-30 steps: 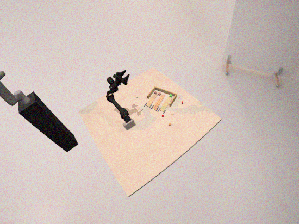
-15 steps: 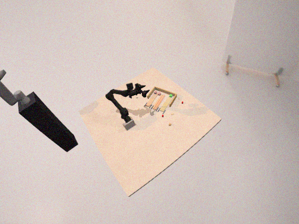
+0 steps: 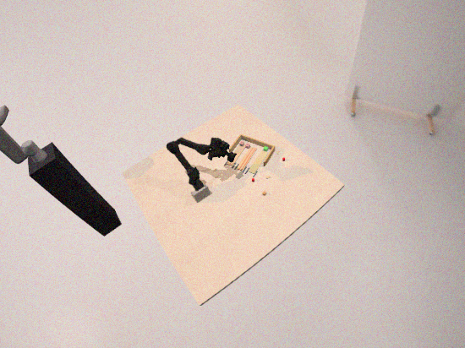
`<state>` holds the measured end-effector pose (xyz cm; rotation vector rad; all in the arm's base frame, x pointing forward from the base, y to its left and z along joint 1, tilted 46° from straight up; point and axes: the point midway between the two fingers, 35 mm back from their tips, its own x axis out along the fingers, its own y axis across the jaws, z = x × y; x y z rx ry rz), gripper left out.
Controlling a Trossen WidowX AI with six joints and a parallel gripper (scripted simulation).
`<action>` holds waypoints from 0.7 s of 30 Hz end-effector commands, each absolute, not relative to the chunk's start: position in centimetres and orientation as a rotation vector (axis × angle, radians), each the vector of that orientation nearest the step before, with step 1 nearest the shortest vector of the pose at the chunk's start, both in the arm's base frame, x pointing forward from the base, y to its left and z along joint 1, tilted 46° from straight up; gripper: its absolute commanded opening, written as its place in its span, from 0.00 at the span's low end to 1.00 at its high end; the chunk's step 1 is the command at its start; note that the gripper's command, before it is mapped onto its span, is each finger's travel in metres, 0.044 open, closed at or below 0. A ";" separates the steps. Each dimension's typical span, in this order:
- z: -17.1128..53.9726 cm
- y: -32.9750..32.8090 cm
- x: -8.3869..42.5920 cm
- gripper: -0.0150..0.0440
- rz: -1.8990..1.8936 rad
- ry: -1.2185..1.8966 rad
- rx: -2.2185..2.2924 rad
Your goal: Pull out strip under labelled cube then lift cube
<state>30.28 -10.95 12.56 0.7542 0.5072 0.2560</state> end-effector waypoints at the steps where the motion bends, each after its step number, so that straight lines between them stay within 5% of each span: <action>1: 12.3 -10.7 30.2 0.93 0.265 0.514 0.755; 12: 12.3 -10.7 30.2 0.93 0.265 0.514 0.755; 21: 10.9 -6.1 34.3 0.53 0.459 0.844 0.606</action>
